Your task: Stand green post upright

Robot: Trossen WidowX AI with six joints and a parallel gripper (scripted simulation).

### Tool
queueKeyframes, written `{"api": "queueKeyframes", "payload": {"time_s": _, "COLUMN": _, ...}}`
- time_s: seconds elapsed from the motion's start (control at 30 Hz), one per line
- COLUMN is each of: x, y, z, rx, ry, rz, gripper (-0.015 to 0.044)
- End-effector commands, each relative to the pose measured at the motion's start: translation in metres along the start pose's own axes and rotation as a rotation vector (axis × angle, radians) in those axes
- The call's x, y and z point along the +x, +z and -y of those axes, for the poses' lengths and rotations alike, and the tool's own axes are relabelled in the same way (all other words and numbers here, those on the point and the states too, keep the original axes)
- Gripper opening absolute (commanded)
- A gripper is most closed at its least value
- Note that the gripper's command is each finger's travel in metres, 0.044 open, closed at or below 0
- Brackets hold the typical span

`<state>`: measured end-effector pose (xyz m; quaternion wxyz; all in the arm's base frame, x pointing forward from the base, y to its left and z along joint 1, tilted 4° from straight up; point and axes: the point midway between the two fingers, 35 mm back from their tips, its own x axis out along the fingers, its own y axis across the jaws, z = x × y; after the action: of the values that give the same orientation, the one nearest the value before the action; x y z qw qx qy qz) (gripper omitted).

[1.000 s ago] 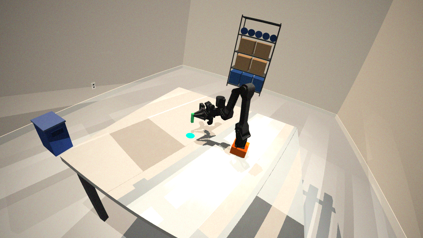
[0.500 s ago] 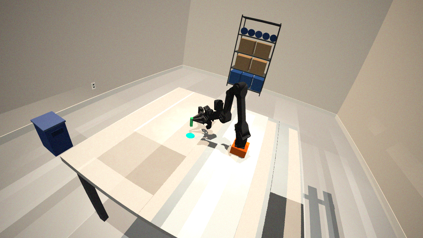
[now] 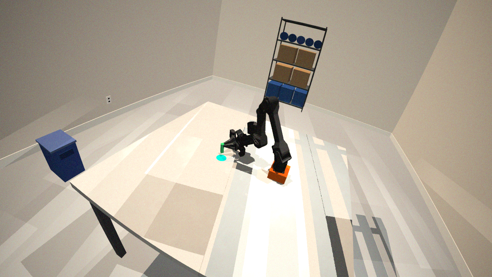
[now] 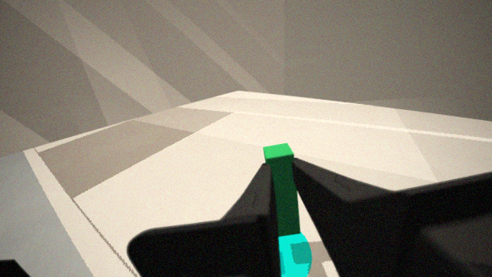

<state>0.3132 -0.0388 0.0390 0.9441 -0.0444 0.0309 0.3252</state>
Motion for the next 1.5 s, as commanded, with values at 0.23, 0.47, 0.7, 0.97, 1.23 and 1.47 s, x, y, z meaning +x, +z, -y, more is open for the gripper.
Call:
{"api": "queueKeyframes", "payload": {"time_s": 0.23, "x": 0.005, "y": -0.027, "z": -0.010, "rx": -0.009, "ry": 0.017, "rz": -0.027, "gripper": 0.0023}}
{"api": "queueKeyframes", "payload": {"time_s": 0.47, "x": 0.006, "y": -0.030, "z": -0.011, "rx": -0.009, "ry": 0.019, "rz": -0.031, "gripper": 0.0023}}
{"api": "queueKeyframes", "payload": {"time_s": 0.7, "x": 0.006, "y": -0.030, "z": -0.011, "rx": -0.009, "ry": 0.019, "rz": -0.031, "gripper": 0.0049}}
{"api": "queueKeyframes", "payload": {"time_s": 0.97, "x": 0.006, "y": -0.030, "z": -0.011, "rx": -0.009, "ry": 0.019, "rz": -0.031, "gripper": 0.0259}}
{"api": "queueKeyframes", "payload": {"time_s": 1.23, "x": 0.006, "y": -0.027, "z": -0.010, "rx": -0.005, "ry": 0.017, "rz": -0.029, "gripper": 0.0400}}
{"api": "queueKeyframes", "payload": {"time_s": 1.47, "x": 0.002, "y": 0.006, "z": -0.001, "rx": 0.037, "ry": 0.002, "rz": -0.002, "gripper": 0.0400}}
